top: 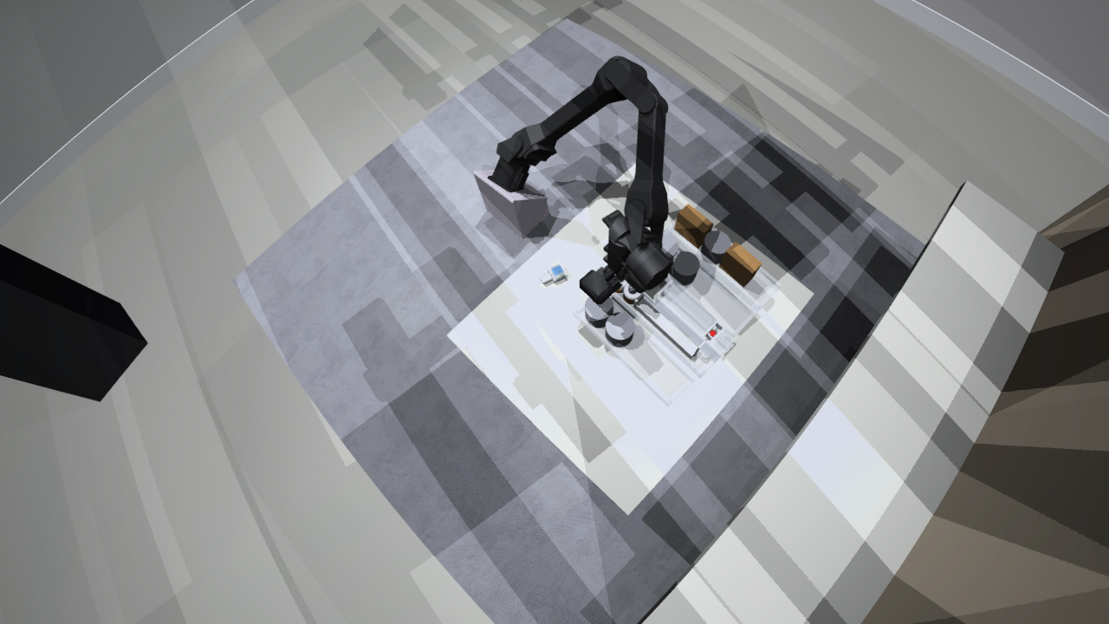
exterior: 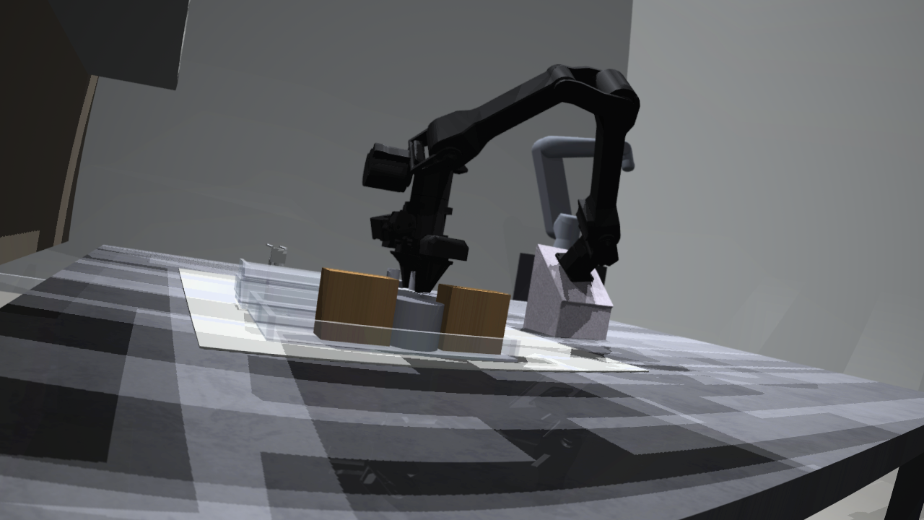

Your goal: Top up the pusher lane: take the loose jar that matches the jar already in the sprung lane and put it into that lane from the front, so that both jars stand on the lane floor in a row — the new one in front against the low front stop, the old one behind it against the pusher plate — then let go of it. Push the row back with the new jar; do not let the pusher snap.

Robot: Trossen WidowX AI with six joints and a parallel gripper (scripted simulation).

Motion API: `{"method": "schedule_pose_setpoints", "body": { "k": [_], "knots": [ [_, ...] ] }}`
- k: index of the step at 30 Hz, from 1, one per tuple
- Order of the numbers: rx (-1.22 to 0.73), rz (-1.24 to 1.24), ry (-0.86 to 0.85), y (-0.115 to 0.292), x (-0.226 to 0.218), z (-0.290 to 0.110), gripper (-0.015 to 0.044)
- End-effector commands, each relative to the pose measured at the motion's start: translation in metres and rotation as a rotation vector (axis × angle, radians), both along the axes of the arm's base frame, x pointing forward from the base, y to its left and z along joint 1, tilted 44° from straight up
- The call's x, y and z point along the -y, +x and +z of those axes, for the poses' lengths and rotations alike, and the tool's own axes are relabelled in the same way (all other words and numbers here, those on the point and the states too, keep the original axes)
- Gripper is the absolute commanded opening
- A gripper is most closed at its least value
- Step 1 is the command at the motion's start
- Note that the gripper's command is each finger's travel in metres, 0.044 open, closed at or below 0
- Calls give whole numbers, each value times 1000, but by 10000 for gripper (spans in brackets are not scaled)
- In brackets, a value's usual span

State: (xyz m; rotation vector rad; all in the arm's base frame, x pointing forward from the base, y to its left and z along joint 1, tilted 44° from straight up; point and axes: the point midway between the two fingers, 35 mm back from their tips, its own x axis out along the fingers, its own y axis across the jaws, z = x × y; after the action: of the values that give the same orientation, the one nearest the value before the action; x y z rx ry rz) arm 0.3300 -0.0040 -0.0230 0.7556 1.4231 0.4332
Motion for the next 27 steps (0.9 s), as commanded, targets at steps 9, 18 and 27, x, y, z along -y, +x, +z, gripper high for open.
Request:
{"method": "schedule_pose_setpoints", "body": {
  "k": [9, 18, 27],
  "knots": [
    [2, -1, 3, 0, 0, 0, 278],
    [2, -1, 2, -2, 12, 12, 278],
    [2, -1, 2, -6, 13, 14, 278]
  ]
}}
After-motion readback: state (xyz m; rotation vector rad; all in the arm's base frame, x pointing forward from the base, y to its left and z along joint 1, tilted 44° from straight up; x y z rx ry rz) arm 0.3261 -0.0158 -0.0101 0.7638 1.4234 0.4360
